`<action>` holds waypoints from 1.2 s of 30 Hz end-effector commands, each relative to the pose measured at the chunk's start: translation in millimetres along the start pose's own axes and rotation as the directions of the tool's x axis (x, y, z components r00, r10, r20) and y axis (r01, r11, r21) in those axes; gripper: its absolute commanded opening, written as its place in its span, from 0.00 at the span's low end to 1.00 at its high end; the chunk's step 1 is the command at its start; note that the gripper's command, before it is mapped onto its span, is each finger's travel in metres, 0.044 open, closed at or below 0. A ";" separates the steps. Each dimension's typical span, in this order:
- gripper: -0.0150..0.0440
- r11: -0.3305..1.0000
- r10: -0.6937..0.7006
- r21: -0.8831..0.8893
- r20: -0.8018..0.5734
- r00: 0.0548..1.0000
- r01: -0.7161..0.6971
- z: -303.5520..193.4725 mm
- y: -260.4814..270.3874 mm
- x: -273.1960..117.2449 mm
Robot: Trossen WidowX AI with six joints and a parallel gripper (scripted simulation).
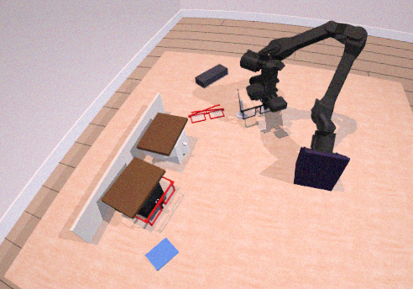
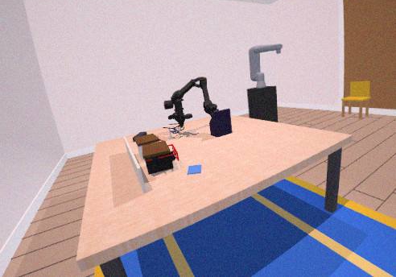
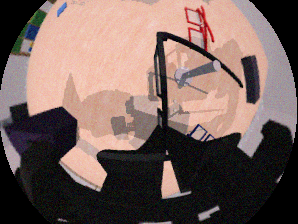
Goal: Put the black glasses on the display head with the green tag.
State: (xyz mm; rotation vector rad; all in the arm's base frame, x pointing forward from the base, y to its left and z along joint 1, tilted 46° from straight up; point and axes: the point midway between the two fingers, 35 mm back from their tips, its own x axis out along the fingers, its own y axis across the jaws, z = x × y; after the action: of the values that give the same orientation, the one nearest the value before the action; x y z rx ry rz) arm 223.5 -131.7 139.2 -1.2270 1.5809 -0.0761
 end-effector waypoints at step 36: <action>0.25 1.000 0.006 -0.007 -0.002 1.000 -0.006 -20.9 8.6 1.2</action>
State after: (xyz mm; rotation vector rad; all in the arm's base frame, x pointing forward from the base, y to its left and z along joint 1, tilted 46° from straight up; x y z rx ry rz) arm 206.0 -138.3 143.0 -1.2292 1.5806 -0.0727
